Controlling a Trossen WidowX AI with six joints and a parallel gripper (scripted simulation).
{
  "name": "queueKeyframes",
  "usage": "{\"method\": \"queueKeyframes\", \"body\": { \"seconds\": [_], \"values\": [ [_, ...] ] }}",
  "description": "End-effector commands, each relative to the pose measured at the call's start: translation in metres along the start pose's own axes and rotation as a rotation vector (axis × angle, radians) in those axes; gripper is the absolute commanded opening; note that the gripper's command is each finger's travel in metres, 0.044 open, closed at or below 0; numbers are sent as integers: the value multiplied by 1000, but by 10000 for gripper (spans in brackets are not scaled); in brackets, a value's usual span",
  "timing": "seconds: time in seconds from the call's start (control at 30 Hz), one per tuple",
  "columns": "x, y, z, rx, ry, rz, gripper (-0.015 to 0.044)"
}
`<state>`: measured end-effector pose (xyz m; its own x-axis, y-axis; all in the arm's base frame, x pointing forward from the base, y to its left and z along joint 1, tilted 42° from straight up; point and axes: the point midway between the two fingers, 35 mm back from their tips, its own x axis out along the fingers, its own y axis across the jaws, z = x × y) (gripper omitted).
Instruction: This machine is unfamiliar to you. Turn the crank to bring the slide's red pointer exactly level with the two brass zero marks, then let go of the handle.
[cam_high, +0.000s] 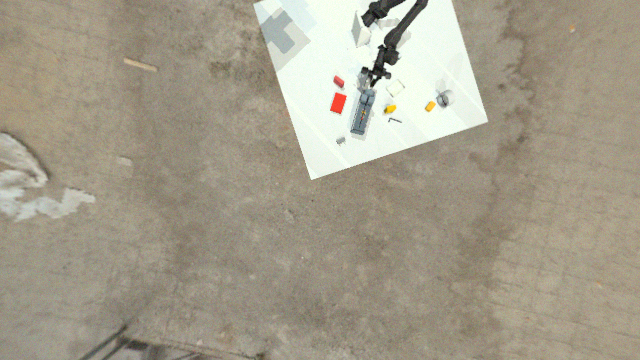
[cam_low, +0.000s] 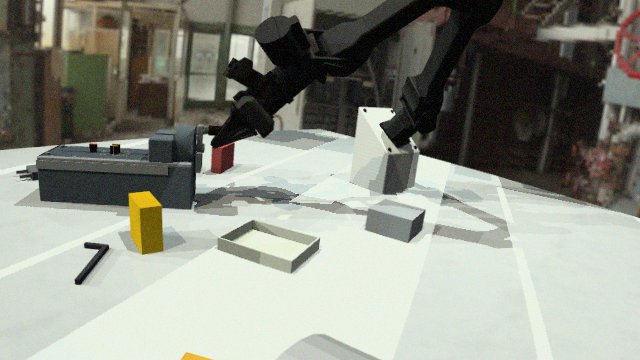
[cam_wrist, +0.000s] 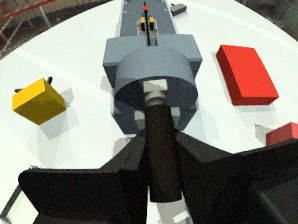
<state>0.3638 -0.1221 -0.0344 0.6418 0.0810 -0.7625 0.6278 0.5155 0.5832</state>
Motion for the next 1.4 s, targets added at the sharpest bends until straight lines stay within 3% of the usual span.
{"method": "queueKeyframes", "body": {
  "seconds": [0.0, 1.37],
  "values": [
    [-1, -9, 0, 11, -5, -22, 0],
    [0, -13, -1, 11, -5, -22, 0]
  ]
}}
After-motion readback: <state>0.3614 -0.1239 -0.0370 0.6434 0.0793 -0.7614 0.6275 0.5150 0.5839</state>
